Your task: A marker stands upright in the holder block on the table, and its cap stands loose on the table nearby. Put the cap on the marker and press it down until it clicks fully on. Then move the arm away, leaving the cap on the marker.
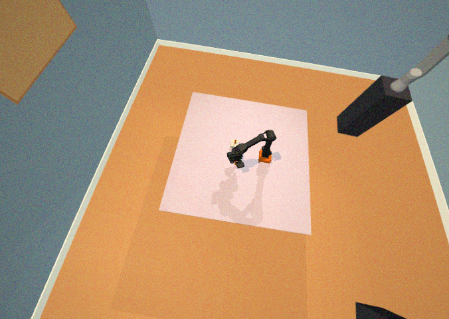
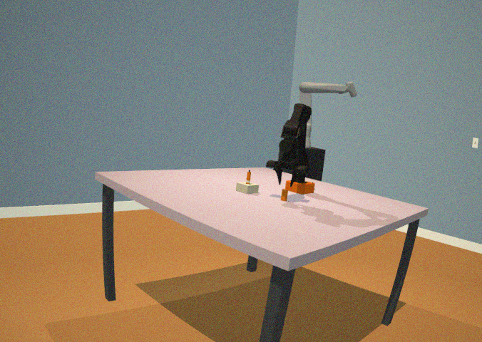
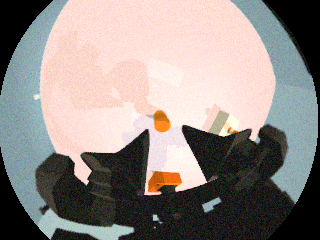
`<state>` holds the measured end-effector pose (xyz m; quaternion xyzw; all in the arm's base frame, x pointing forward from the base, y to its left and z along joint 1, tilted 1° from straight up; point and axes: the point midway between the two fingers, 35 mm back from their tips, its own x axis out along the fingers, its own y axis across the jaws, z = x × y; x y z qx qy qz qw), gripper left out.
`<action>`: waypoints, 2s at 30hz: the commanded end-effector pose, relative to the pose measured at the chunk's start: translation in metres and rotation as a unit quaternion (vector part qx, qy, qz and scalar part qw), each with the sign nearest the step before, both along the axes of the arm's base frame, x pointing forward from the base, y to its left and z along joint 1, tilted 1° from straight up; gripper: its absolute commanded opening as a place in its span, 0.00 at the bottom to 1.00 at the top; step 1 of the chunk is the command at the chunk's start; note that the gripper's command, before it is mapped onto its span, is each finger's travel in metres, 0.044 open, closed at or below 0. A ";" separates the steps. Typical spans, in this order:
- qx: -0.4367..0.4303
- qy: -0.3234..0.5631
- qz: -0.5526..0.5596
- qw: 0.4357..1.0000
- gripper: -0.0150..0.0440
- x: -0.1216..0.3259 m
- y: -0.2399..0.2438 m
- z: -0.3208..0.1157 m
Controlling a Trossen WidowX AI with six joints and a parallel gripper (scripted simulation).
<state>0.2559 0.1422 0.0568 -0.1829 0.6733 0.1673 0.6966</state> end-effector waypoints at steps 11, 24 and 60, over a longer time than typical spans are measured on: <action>0.001 0.004 0.001 1.000 0.66 0.000 0.001 -0.023; 0.001 0.004 0.001 1.000 0.66 0.000 0.001 -0.044; 0.001 0.004 0.001 1.000 0.25 0.000 0.001 -0.011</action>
